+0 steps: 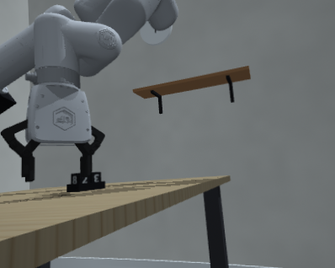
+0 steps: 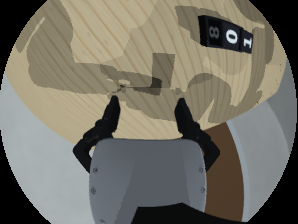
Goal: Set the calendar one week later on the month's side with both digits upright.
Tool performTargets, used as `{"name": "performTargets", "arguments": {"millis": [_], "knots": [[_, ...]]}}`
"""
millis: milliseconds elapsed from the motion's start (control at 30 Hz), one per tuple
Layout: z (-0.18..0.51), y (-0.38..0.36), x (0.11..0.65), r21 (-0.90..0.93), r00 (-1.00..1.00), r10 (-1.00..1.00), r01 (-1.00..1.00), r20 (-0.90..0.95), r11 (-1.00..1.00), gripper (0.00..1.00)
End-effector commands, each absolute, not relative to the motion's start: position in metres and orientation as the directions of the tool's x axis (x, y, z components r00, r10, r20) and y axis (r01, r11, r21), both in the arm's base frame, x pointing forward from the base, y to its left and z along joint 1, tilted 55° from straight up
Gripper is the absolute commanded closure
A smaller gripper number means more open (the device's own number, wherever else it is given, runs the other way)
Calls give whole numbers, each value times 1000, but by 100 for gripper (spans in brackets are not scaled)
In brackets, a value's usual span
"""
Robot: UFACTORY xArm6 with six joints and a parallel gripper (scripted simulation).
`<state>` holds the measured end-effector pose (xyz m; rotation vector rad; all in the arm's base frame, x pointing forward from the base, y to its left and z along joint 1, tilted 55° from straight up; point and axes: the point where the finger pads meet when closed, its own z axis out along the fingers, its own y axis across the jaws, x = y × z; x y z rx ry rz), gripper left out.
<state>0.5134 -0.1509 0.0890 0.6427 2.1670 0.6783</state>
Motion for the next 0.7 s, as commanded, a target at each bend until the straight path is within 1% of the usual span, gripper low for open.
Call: {"name": "performTargets", "arguments": {"millis": [0,267,667], "knots": [[99,-156,501,643,-581,630,225,-514,732,0],[116,-164,477,643,-581,630,225,-514,732,0],[119,-165,474,643,-581,630,225,-514,732,0]]}}
